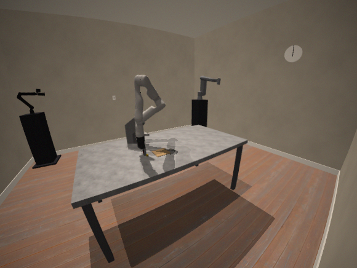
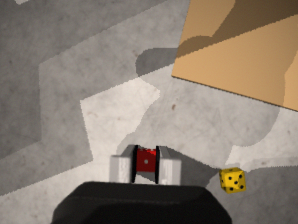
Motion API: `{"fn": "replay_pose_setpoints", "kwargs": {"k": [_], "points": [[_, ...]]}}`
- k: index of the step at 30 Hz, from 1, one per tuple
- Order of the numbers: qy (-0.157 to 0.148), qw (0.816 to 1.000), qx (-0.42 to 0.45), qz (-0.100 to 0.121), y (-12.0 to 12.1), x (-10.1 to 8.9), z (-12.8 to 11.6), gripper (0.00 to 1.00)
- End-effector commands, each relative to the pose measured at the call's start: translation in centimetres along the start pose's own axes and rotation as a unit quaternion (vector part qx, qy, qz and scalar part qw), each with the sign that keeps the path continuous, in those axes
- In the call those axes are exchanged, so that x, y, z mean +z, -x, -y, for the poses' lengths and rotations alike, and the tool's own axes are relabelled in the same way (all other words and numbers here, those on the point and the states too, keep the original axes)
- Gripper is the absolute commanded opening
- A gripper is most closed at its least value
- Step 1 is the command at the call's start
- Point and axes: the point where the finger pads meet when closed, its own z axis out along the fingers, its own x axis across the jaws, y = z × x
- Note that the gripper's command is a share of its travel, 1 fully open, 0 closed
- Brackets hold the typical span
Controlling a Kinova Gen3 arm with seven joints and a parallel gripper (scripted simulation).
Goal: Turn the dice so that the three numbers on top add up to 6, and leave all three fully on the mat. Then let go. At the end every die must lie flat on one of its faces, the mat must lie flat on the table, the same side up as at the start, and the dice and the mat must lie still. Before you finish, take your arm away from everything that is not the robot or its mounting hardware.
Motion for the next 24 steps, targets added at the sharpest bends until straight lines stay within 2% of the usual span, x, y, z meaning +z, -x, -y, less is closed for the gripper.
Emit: {"fn": "replay_pose_setpoints", "kwargs": {"k": [1,11,18,24], "points": [[0.001,1.000,0.000,0.000,0.0,-0.1,-0.1,0.34],[0.001,1.000,0.000,0.000,0.0,-0.1,-0.1,0.34],[0.001,1.000,0.000,0.000,0.0,-0.9,-0.1,0.34],[0.001,1.000,0.000,0.000,0.0,-3.4,-0.1,0.34]]}}
